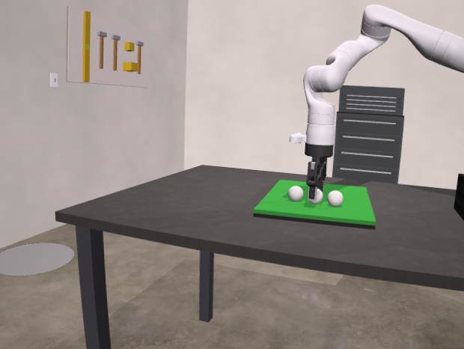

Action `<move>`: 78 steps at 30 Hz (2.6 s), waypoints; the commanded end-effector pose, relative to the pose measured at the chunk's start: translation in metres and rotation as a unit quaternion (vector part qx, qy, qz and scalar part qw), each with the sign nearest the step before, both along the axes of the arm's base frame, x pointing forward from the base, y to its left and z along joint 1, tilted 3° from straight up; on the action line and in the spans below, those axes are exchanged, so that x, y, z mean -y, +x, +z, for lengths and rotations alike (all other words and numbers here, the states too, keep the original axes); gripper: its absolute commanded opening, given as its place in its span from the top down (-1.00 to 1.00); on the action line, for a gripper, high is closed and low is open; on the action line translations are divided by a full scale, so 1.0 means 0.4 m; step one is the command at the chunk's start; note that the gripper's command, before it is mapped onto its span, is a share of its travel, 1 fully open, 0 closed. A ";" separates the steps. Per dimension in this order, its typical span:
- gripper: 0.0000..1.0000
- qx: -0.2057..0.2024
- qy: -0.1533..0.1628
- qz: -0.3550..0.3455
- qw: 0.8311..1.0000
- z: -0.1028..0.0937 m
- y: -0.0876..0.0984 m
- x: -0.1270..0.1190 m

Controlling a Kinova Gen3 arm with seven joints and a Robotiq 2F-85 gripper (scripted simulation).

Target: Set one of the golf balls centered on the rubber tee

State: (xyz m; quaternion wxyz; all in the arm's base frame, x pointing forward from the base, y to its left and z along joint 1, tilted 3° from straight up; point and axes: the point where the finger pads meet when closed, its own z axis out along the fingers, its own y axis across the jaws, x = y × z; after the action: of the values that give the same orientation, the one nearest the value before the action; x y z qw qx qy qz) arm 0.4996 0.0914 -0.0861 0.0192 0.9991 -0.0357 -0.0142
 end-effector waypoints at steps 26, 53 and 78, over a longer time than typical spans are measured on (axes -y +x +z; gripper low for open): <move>1.00 0.000 0.001 0.001 1.000 -0.002 -0.001 -0.003; 1.00 0.000 0.001 0.001 1.000 0.189 0.004 -0.011; 1.00 0.000 0.000 0.000 1.000 0.355 0.098 0.404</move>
State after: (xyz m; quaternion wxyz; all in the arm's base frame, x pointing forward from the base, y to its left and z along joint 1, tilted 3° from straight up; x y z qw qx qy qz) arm 0.5318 -0.0345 0.0463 0.0193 0.9996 -0.0091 -0.0205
